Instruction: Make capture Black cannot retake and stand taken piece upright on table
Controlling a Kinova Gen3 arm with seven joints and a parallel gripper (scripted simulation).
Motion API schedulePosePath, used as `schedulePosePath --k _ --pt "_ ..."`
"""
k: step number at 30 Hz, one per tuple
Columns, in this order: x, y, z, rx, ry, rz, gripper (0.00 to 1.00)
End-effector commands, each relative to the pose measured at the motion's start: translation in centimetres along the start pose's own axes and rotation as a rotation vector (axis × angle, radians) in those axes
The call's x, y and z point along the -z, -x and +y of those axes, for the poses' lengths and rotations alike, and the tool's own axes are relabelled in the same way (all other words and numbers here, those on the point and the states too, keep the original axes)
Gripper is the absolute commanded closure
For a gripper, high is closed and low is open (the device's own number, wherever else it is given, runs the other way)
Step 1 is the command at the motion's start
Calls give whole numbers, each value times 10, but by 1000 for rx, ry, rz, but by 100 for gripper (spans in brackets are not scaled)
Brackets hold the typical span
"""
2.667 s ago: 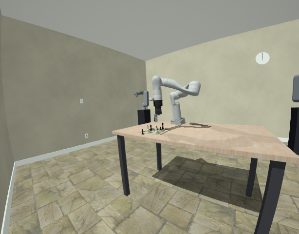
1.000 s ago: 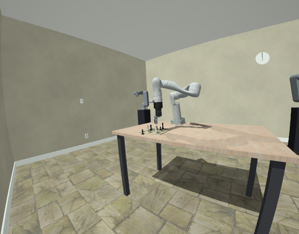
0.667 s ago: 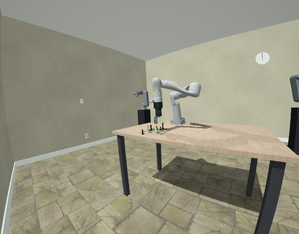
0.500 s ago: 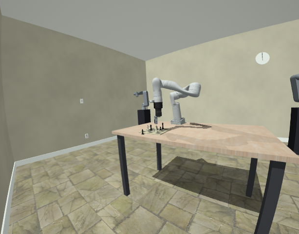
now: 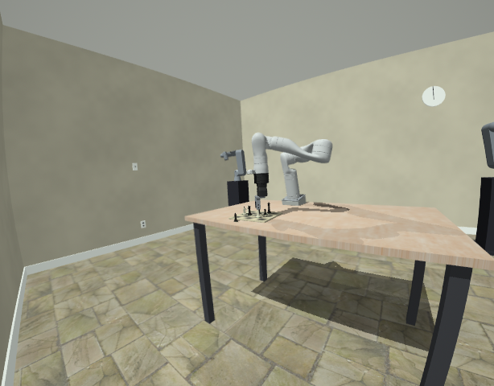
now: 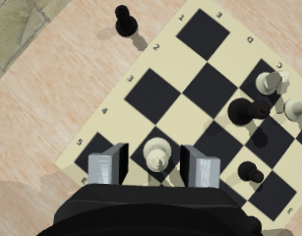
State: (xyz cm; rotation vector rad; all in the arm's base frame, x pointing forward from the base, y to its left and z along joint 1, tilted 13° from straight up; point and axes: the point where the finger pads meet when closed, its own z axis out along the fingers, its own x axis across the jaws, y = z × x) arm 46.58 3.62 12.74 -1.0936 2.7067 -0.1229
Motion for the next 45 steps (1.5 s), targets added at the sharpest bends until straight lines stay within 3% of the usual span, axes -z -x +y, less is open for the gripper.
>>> schedulePosePath --k 1,9,45 --pt "-8 -2 1 0 0 7 21" --pt "-18 -2 1 0 0 7 21" --pt "-19 -2 1 0 0 7 21"
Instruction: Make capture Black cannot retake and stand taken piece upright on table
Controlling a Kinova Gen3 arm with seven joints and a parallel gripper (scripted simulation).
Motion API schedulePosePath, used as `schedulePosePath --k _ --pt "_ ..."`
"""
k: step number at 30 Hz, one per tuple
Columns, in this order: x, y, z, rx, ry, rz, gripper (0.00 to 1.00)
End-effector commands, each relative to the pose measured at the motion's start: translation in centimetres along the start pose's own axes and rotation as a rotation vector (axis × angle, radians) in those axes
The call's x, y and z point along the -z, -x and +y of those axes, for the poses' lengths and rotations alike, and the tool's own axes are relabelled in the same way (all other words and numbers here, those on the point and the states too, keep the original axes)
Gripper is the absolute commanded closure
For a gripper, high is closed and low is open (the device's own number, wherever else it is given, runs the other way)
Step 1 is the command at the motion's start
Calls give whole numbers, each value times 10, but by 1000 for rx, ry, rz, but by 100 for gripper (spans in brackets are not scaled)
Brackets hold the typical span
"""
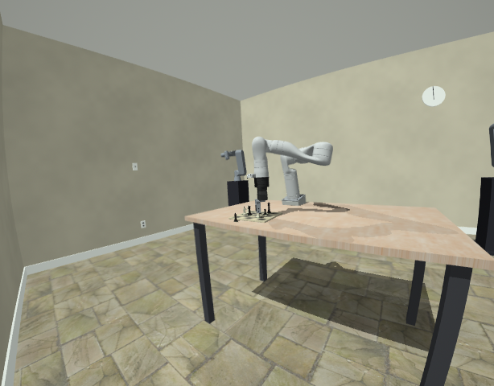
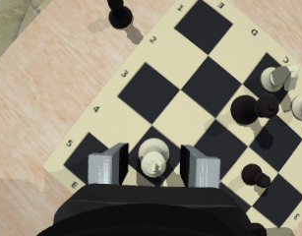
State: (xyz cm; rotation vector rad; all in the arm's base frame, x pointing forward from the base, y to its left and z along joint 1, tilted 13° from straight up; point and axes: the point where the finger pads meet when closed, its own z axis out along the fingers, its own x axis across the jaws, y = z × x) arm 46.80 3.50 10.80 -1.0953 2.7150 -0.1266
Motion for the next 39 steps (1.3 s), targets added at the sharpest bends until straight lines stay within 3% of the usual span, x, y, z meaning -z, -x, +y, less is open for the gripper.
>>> schedulePosePath --k 1,3,4,39 --pt "1 0 0 0 -1 -1 21" --pt "1 0 0 0 -1 -1 21" --pt "1 0 0 0 -1 -1 100" --pt "1 0 0 0 -1 -1 100"
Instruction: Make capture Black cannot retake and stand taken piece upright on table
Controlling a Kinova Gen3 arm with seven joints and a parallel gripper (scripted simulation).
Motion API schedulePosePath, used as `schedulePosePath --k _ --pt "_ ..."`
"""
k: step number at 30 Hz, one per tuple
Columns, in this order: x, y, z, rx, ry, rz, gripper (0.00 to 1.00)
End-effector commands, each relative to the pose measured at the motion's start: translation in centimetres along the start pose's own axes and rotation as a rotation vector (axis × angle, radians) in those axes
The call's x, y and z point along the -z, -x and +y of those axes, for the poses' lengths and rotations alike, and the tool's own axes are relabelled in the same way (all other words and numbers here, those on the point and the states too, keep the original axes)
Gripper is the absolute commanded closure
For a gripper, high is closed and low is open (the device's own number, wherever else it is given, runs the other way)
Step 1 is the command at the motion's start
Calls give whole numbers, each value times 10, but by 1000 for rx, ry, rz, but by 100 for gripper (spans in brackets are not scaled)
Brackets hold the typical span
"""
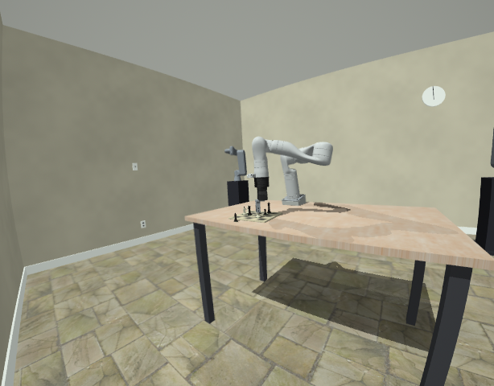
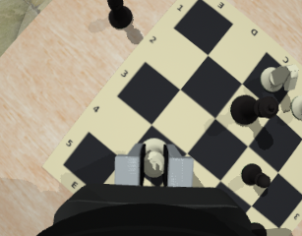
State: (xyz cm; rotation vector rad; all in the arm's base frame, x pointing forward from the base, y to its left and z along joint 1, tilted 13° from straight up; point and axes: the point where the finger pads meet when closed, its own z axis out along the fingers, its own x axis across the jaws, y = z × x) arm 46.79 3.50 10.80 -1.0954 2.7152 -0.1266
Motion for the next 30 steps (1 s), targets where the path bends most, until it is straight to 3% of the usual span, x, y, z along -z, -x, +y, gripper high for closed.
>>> schedulePosePath --k 1,5,10,12,19,30 --pt "2 0 0 0 -1 -2 100" --pt "15 0 0 0 -1 -2 100" --pt "48 0 0 0 -1 -2 100" --pt "48 0 0 0 -1 -2 100" --pt "93 0 0 0 -1 -2 100" --pt "101 0 0 0 -1 -2 100"
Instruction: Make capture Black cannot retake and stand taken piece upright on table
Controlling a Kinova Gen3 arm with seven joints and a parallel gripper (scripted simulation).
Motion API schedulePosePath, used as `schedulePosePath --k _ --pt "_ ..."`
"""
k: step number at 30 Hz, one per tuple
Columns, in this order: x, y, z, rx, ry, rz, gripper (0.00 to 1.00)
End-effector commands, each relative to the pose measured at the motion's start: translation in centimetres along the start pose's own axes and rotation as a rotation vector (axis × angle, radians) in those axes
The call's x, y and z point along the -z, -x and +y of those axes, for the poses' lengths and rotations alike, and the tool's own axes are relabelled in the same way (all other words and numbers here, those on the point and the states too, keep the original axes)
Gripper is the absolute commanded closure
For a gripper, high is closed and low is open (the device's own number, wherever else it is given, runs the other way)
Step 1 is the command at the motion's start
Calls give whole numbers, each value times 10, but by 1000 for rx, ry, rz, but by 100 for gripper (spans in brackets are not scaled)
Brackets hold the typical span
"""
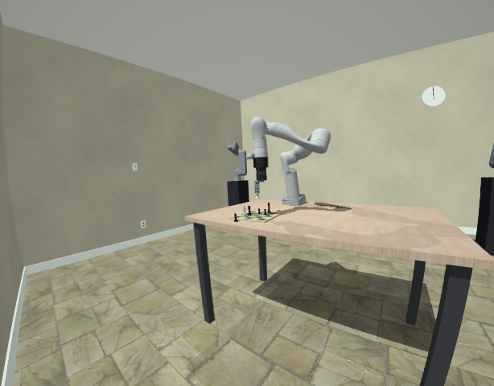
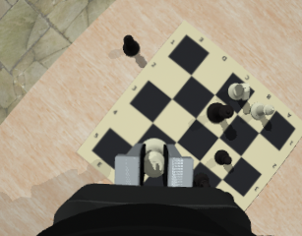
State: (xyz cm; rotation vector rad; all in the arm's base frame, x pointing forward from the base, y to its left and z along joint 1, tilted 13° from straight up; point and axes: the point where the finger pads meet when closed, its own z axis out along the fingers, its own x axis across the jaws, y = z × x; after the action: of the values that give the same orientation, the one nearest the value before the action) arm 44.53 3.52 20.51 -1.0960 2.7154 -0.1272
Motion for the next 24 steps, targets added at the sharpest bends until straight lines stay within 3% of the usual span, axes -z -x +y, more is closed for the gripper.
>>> schedulePosePath --k 1,4,10,24 --pt "1 0 0 0 -1 -2 100" --pt "1 2 2 10 -1 -2 100" --pt "2 21 33 130 -1 -3 100" --pt "2 21 33 132 -1 -3 100"
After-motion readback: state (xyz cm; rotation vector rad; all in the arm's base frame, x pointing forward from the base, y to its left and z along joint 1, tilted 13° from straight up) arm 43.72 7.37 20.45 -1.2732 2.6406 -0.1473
